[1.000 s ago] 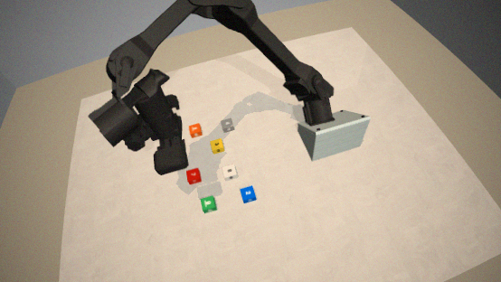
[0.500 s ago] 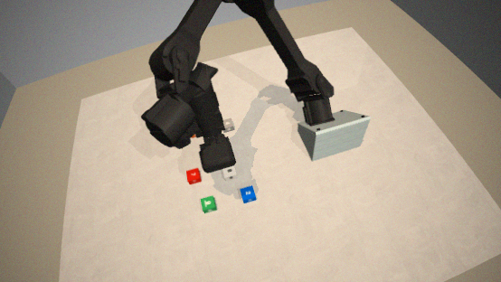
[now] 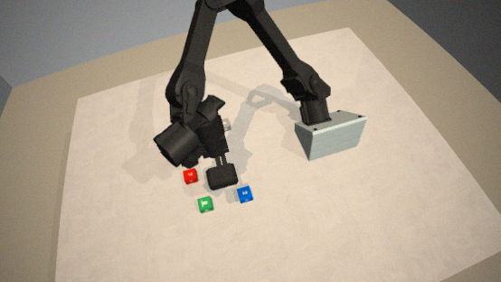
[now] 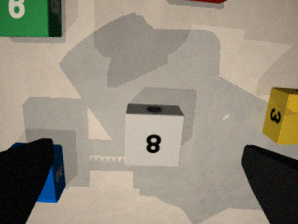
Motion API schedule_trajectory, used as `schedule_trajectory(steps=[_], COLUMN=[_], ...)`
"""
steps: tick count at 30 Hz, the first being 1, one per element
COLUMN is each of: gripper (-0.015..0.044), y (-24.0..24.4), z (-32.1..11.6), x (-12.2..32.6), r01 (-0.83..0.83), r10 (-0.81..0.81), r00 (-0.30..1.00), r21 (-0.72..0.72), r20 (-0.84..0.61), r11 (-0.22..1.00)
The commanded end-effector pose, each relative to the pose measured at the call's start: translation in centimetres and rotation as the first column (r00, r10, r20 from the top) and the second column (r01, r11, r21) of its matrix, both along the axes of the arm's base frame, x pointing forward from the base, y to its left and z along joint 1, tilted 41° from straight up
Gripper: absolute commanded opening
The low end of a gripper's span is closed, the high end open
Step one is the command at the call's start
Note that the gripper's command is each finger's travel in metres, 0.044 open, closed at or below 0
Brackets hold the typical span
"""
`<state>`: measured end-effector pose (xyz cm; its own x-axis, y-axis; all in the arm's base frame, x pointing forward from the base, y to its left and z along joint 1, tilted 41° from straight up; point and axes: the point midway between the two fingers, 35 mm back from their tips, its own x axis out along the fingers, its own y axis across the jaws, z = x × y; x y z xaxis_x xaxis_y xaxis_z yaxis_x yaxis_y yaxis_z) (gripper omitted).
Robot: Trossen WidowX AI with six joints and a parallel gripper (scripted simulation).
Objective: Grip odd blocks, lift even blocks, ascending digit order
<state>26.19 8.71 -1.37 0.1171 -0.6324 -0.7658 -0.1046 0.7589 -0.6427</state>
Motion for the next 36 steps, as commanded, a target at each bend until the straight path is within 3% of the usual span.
schedule_trajectory(steps=[1,21,31,36], gripper=[0.04,0.04,0.0138,0.012], y=[-0.4,-2.3,-2.3,-2.3], z=[-0.4,-2.6,-2.6,-2.6], x=[0.1,0.4,0.4,0.4], r01=[-0.004,-0.004,-0.004,-0.004], r10=[0.004,0.004,0.004,0.004], r00=[1.0,1.0,1.0,1.0], r21=[-0.004,-0.005,-0.005,-0.005], r20=[-0.002,-0.002,-0.002,-0.002], r11=[1.0,1.0,1.0,1.0])
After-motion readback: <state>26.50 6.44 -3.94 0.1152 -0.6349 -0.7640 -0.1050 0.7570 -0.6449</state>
